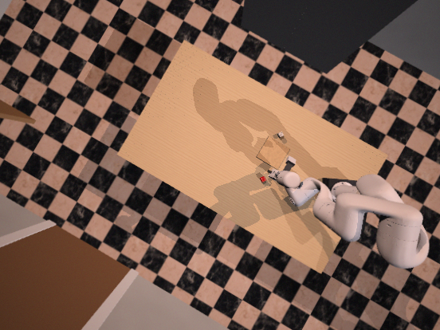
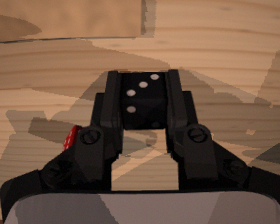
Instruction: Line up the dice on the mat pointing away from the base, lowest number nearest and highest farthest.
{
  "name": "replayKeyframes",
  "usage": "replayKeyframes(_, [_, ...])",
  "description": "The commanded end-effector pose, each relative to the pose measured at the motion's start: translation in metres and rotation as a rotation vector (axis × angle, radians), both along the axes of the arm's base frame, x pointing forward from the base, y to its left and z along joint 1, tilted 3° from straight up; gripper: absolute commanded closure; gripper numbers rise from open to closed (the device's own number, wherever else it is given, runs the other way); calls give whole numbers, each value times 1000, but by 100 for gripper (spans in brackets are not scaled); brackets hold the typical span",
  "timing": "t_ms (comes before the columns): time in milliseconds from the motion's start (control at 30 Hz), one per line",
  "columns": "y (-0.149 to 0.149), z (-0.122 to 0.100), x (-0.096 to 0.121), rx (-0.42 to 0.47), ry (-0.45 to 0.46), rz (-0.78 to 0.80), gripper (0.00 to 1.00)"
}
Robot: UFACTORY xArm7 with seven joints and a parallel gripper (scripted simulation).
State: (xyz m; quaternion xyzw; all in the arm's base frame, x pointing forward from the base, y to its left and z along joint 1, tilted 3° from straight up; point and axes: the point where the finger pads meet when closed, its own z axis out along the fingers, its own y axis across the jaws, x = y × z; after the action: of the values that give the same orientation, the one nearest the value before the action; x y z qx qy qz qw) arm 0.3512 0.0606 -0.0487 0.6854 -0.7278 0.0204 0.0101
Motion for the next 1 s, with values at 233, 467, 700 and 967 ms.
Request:
replayKeyframes(233, [1,25,1,1,-3,0,79])
replayKeyframes(467, [2,47,1,1,-3,0,79])
replayKeyframes(700, [4,75,0,1,-3,0,79])
replayKeyframes(967, [4,89,0,1,-3,0,79])
